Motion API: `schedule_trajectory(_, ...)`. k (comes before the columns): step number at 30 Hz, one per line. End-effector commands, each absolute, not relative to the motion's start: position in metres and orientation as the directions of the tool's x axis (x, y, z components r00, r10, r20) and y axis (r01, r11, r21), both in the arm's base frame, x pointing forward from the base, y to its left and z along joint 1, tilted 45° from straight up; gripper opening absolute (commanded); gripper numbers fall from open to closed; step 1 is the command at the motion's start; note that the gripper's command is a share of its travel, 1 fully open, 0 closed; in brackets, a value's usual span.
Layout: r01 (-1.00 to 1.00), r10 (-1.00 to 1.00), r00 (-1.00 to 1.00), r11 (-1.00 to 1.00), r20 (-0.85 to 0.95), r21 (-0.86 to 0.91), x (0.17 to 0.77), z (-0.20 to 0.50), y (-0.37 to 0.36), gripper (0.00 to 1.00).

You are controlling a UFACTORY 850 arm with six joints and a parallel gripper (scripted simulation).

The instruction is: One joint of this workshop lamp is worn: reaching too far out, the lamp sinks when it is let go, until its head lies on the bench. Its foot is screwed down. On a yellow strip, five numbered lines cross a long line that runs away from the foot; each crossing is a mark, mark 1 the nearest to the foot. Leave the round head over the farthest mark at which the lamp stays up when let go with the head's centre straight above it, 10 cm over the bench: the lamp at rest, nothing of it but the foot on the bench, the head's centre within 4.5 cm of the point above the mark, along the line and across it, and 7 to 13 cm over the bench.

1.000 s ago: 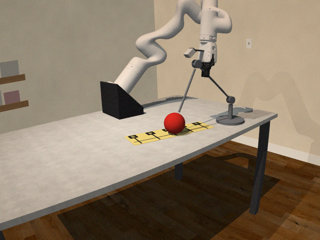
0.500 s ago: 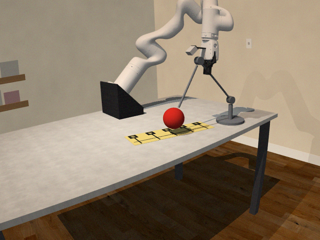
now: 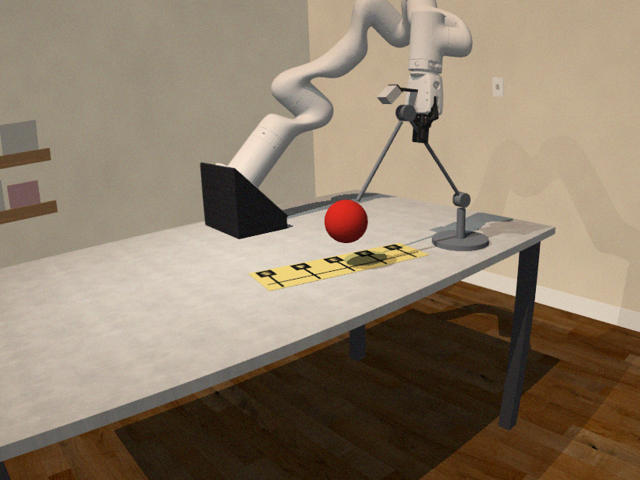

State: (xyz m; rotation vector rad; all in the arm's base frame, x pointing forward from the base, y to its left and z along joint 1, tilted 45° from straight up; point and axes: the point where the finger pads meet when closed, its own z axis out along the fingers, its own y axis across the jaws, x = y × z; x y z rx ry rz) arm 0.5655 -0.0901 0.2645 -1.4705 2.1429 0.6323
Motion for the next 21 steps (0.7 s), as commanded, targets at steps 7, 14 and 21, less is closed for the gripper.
schedule_trajectory(7,-0.94,-0.727,-0.32,0.322,-0.607,0.11,0.569,0.282,-0.089,0.0)
schedule_trajectory(14,-0.94,-0.727,-0.32,0.322,-0.607,0.11,0.571,0.294,-0.086,0.0)
schedule_trajectory(21,-0.94,-0.727,-0.32,0.322,-0.607,0.11,0.573,0.307,-0.083,0.0)
